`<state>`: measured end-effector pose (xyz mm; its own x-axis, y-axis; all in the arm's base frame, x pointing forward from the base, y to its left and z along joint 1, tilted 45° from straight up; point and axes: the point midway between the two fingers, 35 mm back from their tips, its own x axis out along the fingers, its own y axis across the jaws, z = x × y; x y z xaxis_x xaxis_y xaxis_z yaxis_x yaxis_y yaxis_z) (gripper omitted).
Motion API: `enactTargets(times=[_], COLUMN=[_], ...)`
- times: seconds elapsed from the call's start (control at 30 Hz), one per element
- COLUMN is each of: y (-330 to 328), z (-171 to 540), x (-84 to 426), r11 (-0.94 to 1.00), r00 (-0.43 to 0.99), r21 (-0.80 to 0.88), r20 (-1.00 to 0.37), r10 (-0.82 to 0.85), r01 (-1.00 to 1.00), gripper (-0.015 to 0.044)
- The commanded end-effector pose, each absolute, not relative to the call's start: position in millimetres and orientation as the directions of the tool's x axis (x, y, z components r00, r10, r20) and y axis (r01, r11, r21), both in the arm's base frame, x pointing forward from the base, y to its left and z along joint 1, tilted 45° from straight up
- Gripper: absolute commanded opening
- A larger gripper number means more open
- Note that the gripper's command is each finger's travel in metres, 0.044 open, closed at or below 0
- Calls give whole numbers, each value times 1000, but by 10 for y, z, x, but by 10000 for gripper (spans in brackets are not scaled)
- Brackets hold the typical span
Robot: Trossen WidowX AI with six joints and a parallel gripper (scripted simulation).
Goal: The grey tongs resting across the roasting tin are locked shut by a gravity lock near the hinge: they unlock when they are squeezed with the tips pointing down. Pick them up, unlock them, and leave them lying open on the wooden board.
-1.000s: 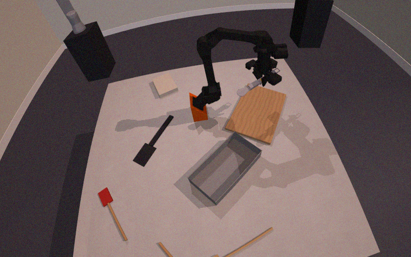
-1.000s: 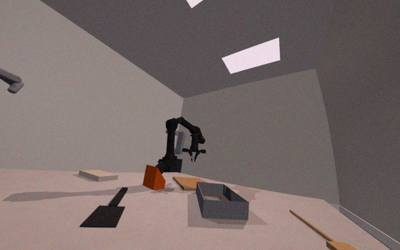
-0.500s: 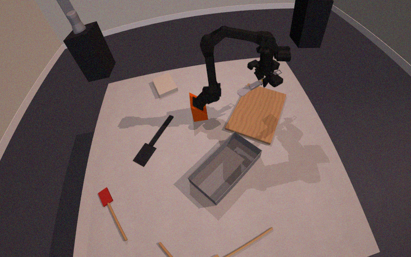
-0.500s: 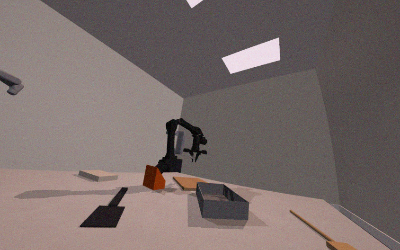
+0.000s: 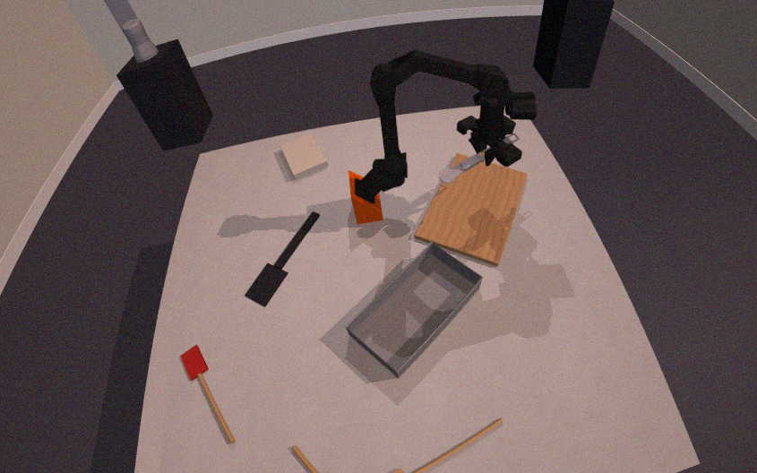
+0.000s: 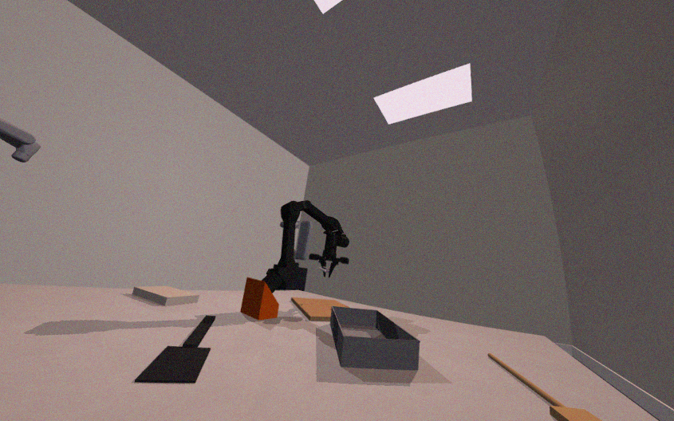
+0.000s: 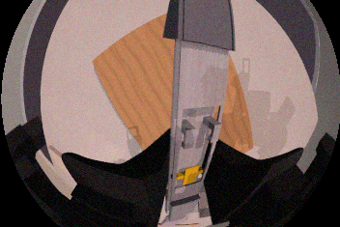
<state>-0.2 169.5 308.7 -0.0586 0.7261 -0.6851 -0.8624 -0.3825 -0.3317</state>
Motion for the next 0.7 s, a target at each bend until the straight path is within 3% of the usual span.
enactTargets(times=[0.0, 0.67], y=[1751, 2004], z=[3049, 2835], x=[7, -1], r11=[-376, -376], r00=[-54, -55], r21=[-330, -329], r20=[-686, -686], r10=[726, 726], r01=[-866, -866], gripper=[-150, -150])
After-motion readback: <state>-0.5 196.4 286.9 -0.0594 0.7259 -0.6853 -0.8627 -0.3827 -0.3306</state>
